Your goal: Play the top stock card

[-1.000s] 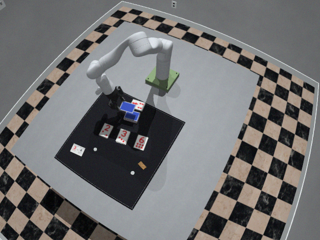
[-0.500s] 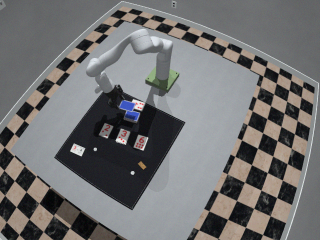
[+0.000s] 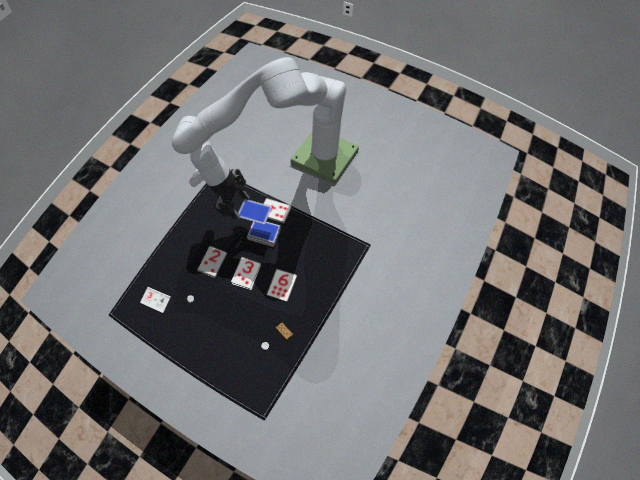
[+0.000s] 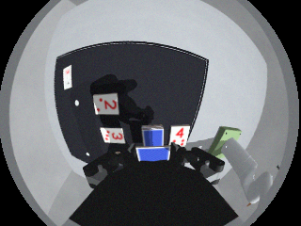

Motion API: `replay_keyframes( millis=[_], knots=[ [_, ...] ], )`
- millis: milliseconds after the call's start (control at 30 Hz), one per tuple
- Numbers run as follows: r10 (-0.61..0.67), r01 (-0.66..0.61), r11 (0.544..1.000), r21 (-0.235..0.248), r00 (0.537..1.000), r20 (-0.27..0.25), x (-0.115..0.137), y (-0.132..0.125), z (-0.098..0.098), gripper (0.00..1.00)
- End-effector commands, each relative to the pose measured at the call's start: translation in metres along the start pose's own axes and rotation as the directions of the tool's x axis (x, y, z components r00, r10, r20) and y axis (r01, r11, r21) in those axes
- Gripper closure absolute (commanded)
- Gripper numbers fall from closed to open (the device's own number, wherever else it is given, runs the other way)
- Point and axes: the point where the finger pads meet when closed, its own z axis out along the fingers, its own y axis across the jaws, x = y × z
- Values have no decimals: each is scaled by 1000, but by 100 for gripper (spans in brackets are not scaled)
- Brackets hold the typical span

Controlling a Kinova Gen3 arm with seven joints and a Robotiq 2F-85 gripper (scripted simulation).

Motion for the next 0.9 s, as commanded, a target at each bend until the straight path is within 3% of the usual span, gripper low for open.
replay_keyframes(
  millis=[0, 433, 867],
  knots=[
    [-1, 1, 1000, 1, 1000, 0, 0, 0, -1, 29],
    [-1, 1, 1000, 1, 1000, 0, -8, -1, 3, 29],
    [-1, 1, 1000, 1, 1000, 0, -61, -3, 24, 29]
  ],
)
